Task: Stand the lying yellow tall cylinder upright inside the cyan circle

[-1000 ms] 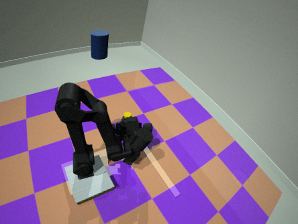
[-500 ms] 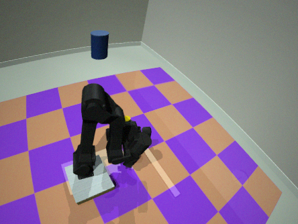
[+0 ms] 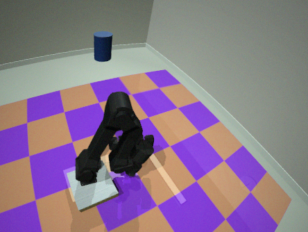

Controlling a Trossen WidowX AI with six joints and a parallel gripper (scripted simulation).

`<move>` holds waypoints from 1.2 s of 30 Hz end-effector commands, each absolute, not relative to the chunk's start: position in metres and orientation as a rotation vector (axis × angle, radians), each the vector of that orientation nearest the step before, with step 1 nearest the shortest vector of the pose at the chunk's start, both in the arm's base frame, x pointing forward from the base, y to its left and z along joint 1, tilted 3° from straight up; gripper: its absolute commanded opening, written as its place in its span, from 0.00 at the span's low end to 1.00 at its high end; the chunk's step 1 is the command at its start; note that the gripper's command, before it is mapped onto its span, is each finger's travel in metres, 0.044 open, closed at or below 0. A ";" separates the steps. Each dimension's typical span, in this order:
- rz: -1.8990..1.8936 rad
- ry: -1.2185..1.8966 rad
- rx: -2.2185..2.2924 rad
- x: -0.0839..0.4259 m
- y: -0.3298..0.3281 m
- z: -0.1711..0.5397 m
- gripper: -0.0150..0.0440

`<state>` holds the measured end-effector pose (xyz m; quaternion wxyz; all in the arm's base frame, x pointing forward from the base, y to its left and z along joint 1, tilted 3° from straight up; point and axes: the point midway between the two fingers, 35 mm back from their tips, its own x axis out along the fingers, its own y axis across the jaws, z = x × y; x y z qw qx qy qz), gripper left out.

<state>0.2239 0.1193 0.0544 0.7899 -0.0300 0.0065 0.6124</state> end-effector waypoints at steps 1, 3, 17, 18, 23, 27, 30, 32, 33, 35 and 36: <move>1.315 0.010 -0.074 0.222 0.120 0.048 0.43; 1.315 0.008 -0.076 0.220 0.120 0.046 0.43; 1.326 0.021 -0.087 0.217 0.123 0.025 0.43; 1.326 0.021 -0.087 0.217 0.123 0.025 0.43; 1.326 0.021 -0.087 0.217 0.123 0.025 0.43; 1.326 0.021 -0.087 0.217 0.123 0.025 0.52; 1.326 0.021 -0.087 0.217 0.123 0.025 0.65; 1.326 0.021 -0.087 0.217 0.123 0.025 0.74; 1.326 0.021 -0.087 0.217 0.123 0.025 0.79; 1.326 0.021 -0.087 0.217 0.123 0.025 0.88; 1.326 0.021 -0.087 0.217 0.123 0.025 0.92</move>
